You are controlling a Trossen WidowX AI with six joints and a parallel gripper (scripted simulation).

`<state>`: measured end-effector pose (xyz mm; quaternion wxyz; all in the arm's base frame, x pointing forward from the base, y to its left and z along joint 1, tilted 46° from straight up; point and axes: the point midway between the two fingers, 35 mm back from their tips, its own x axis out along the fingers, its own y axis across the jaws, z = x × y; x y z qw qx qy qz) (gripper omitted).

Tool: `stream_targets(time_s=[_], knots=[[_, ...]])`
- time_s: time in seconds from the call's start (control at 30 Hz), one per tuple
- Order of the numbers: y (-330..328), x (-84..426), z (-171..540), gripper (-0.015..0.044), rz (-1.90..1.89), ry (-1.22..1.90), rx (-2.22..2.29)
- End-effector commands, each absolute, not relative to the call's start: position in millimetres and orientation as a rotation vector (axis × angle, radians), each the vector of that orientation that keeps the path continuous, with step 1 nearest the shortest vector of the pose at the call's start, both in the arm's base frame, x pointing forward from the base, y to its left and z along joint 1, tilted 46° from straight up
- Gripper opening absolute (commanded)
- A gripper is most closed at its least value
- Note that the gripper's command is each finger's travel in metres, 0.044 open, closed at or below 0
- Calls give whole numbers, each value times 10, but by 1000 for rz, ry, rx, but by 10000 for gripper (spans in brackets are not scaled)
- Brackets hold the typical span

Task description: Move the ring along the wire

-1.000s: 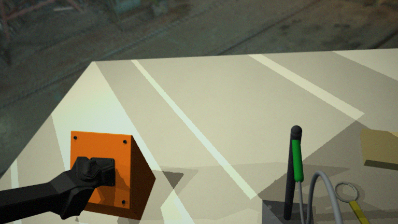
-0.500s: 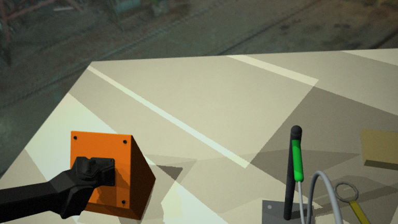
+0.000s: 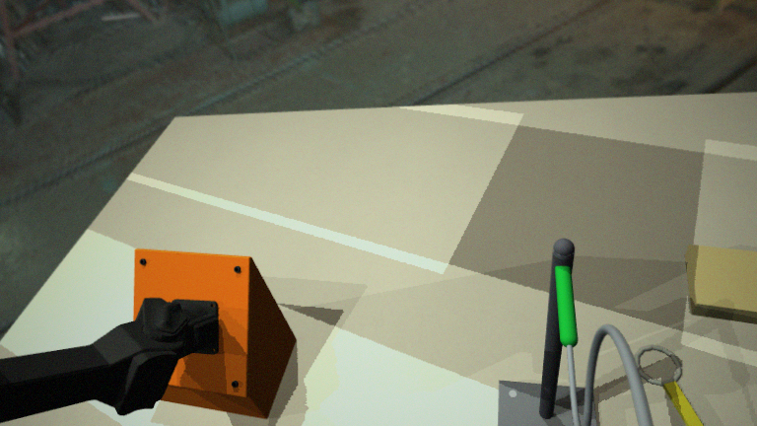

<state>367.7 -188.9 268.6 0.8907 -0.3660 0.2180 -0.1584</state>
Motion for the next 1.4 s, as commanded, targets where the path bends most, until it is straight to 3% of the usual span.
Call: stream_targets(time_s=[0.0,1.37], knots=[[-1833,3674,2623,-150,-322,459,-725],[-597,3704,2222,-150,-104,523,123]])
